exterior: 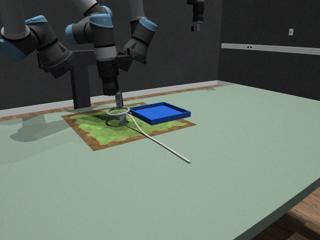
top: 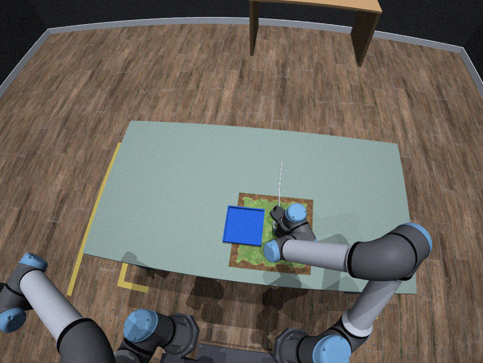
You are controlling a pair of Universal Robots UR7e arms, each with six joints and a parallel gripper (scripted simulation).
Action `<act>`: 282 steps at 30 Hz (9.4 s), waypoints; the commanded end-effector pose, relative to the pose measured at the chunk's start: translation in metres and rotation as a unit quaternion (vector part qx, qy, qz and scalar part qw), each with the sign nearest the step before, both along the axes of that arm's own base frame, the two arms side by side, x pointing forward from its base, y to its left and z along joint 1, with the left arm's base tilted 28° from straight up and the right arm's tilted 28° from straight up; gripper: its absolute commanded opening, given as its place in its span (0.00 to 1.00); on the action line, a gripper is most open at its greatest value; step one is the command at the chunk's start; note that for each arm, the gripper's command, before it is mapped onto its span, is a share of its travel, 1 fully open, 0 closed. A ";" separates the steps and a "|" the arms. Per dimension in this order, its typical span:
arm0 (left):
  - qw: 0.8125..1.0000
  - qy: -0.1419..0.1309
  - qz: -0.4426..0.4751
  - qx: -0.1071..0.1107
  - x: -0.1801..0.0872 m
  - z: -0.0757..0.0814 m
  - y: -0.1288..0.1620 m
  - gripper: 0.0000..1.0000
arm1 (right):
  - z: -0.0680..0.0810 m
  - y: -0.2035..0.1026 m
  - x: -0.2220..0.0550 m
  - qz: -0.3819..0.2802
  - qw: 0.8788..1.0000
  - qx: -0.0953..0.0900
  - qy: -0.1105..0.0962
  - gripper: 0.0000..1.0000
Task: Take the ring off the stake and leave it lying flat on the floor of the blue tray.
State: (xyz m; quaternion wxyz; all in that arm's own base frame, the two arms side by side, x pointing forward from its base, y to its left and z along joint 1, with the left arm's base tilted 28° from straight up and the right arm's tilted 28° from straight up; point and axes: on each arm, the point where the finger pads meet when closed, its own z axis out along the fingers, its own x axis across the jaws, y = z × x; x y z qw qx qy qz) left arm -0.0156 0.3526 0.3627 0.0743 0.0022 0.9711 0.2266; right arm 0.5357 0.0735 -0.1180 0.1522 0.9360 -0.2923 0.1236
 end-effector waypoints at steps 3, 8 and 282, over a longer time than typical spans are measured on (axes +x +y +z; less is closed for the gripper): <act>1.000 0.000 0.002 0.000 -0.001 -0.001 -0.001 1.00 | -0.001 0.005 0.002 -0.008 0.999 -0.053 0.001 0.00; 1.000 0.000 0.002 0.000 -0.001 -0.001 -0.001 1.00 | 0.001 0.006 0.002 -0.008 0.999 -0.053 0.001 0.00; 1.000 0.000 0.002 0.000 -0.001 -0.001 -0.001 1.00 | -0.028 0.203 -0.020 -0.008 0.999 -0.048 0.000 0.56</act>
